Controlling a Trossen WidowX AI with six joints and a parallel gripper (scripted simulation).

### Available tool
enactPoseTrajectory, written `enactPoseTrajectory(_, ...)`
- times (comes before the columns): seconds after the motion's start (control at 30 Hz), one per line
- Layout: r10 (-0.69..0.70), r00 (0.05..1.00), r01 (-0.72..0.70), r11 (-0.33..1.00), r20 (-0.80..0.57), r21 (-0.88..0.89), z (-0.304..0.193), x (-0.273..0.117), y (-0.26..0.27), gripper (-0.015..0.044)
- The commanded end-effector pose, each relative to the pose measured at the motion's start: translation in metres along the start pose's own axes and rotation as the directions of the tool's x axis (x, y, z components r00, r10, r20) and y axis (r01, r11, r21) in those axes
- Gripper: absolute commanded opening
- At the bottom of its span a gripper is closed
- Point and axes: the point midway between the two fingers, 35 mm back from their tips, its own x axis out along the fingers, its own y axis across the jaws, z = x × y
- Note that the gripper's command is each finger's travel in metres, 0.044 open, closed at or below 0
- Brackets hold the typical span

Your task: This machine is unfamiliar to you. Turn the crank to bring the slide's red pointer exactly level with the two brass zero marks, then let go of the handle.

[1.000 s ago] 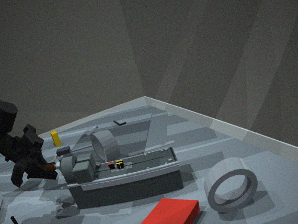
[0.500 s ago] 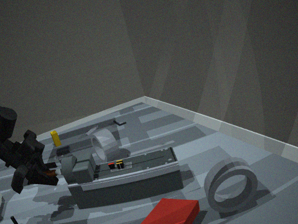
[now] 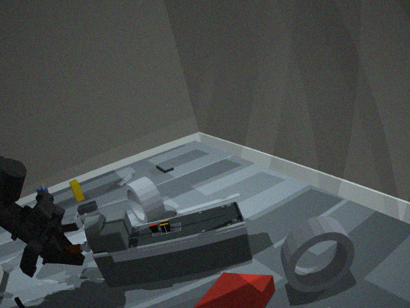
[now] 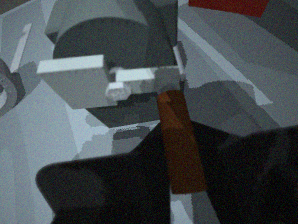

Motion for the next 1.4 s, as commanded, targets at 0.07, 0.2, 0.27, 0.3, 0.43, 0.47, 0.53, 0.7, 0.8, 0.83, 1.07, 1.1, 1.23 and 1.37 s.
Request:
enactPoseTrajectory(0.07,-0.004,1.000,0.004,1.000,-0.005,0.000,-0.008,0.008,0.003,0.0000)
enactPoseTrajectory(0.2,-0.004,1.000,0.004,1.000,-0.005,0.001,-0.012,0.012,0.006,0.0000)
enactPoseTrajectory(0.27,-0.004,1.000,0.004,1.000,-0.005,0.001,-0.013,0.013,0.008,0.0000)
enactPoseTrajectory(0.3,-0.004,1.000,0.004,1.000,-0.005,0.001,-0.014,0.014,0.010,0.0000)
enactPoseTrajectory(0.43,-0.003,1.000,0.003,1.000,-0.005,0.001,-0.016,0.016,0.014,0.0000)
enactPoseTrajectory(0.47,-0.003,1.000,0.003,1.000,-0.005,0.001,-0.017,0.017,0.015,0.0000)
enactPoseTrajectory(0.53,-0.003,1.000,0.003,1.000,-0.006,0.001,-0.018,0.018,0.018,0.0000)
enactPoseTrajectory(0.7,-0.003,1.000,0.003,1.000,-0.006,0.002,-0.019,0.019,0.023,0.0000)
enactPoseTrajectory(0.8,-0.003,1.000,0.003,1.000,-0.006,0.002,-0.019,0.019,0.026,0.0000)
enactPoseTrajectory(0.83,-0.003,1.000,0.003,1.000,-0.006,0.002,-0.019,0.019,0.027,0.0000)
enactPoseTrajectory(1.07,-0.002,1.000,0.002,1.000,-0.006,0.002,-0.019,0.020,0.032,0.0000)
enactPoseTrajectory(1.1,-0.002,1.000,0.002,1.000,-0.006,0.002,-0.019,0.020,0.032,0.0000)
enactPoseTrajectory(1.23,-0.002,1.000,0.002,1.000,-0.006,0.002,-0.019,0.019,0.034,0.0000)
enactPoseTrajectory(1.37,-0.002,1.000,0.002,1.000,-0.006,0.002,-0.019,0.019,0.036,0.0000)
